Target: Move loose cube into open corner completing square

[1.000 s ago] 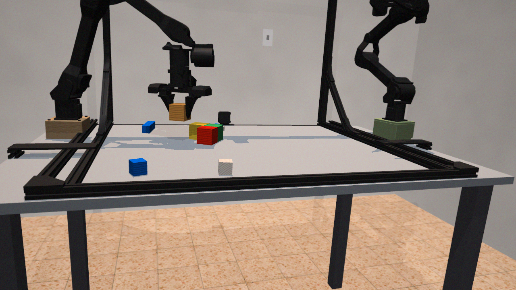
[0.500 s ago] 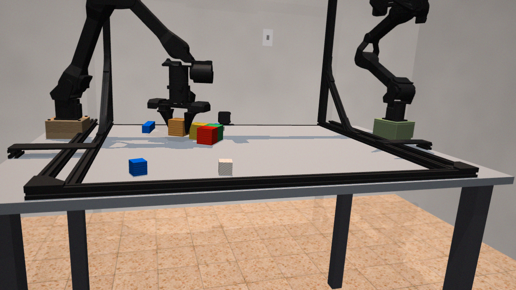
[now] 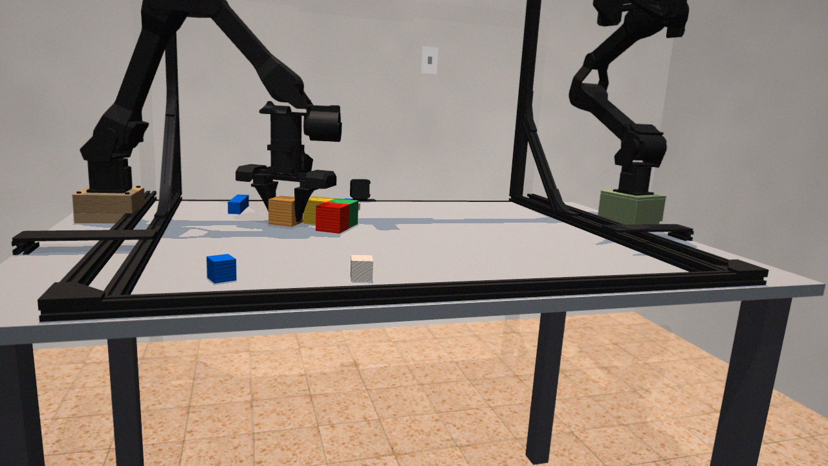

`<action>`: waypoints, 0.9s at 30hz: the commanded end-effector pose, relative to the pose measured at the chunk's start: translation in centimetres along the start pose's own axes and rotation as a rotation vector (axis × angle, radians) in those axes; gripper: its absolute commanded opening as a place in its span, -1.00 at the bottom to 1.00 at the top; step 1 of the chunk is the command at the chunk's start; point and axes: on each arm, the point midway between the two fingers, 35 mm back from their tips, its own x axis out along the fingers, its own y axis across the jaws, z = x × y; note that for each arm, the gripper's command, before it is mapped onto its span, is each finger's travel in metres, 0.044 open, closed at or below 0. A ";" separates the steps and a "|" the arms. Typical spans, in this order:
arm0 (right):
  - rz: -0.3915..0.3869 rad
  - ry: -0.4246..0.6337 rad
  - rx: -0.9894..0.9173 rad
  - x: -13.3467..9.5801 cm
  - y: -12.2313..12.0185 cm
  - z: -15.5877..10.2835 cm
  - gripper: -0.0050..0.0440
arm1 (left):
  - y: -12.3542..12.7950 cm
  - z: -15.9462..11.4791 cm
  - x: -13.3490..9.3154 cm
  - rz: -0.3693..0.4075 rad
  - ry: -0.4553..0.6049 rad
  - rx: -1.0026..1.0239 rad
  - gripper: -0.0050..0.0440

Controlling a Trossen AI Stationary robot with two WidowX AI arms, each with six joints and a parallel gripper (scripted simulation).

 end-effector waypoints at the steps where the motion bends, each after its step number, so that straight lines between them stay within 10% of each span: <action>1: 0.000 0.005 0.005 0.1 0.0 -0.1 -0.01 | -0.1 0.0 0.0 -0.002 0.000 -0.004 0.84; 8: 0.000 0.005 0.005 0.1 0.0 -0.1 0.67 | -0.1 0.0 0.0 -0.002 0.000 -0.004 0.84; 27: 0.000 0.005 0.005 -1.4 -0.1 0.0 0.69 | -0.1 0.0 0.0 -0.002 0.000 -0.004 0.84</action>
